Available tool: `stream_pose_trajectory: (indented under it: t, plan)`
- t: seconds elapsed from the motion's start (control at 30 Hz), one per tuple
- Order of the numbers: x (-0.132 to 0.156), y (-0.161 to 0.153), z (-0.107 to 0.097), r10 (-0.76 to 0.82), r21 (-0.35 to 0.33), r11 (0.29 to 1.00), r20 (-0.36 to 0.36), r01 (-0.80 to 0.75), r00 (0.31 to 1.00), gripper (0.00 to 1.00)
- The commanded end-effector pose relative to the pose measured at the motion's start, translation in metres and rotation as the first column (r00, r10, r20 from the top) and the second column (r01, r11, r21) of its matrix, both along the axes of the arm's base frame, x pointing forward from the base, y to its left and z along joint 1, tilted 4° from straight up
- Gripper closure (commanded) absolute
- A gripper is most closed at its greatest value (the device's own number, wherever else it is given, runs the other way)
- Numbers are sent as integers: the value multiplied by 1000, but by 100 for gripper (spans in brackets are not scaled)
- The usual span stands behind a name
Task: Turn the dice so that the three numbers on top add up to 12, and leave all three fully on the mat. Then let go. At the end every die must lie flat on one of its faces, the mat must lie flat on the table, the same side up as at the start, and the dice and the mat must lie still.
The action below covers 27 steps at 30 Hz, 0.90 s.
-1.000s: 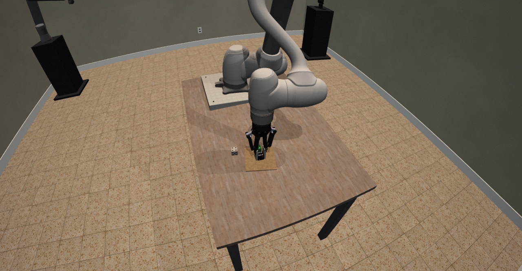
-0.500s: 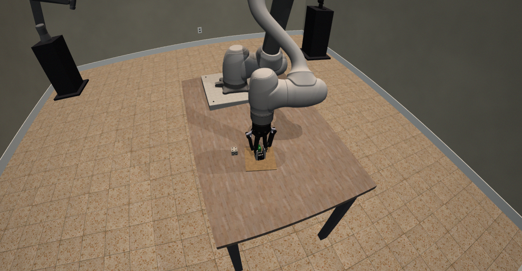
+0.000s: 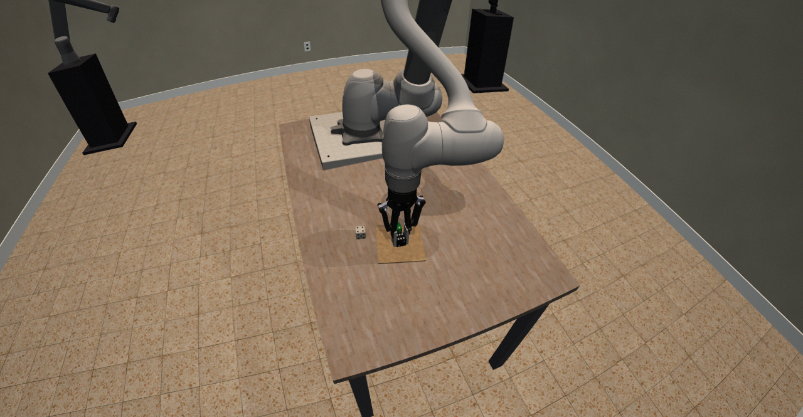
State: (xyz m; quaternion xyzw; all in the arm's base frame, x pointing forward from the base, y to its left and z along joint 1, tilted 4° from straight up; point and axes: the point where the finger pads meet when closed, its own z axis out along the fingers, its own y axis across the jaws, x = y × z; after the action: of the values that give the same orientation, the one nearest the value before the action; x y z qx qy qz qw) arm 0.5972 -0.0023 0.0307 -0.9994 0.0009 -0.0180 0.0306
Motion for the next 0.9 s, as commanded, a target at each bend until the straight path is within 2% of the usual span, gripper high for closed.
stream_pose_trajectory:
  t: [0.0,0.87]
  plan:
    - [0,0,0,0,0,1000,0,0,1000,84]
    - [0,0,-4,0,0,1000,0,0,1000,84]
